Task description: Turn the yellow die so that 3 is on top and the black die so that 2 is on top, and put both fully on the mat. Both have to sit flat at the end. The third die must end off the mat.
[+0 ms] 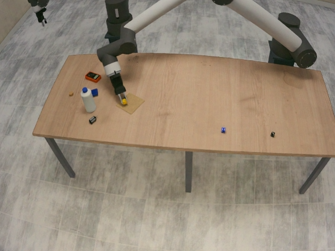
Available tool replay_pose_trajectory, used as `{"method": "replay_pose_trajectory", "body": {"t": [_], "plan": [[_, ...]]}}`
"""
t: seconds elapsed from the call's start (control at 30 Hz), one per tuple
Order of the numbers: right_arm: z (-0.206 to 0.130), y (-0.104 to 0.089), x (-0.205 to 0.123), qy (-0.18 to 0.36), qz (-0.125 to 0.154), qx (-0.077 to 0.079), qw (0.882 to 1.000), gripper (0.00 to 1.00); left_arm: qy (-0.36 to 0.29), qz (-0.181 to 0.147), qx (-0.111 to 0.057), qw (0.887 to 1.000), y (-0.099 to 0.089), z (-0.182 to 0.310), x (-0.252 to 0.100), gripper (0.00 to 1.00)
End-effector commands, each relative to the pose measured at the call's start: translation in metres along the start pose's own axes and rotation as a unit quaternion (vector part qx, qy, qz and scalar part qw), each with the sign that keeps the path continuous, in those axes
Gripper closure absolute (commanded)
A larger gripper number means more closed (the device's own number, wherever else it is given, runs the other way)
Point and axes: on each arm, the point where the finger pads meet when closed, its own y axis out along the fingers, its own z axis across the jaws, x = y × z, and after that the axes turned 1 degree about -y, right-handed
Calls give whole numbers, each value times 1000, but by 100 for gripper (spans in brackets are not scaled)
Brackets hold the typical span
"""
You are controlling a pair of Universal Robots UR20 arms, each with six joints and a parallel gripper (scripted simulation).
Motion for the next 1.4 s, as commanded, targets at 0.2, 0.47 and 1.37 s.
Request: {"method": "replay_pose_trajectory", "body": {"t": [0.2, 0.47, 1.37], "plan": [[0, -1, 1, 0, -1, 0, 1000, 0, -1, 0, 1, 1000, 6, 1, 7, 51], [0, -1, 1, 0, -1, 0, 1000, 0, -1, 0, 1, 1000, 9, 1, 9, 51], [0, -1, 1, 0, -1, 0, 1000, 0, -1, 0, 1, 1000, 9, 1, 9, 51]]}}
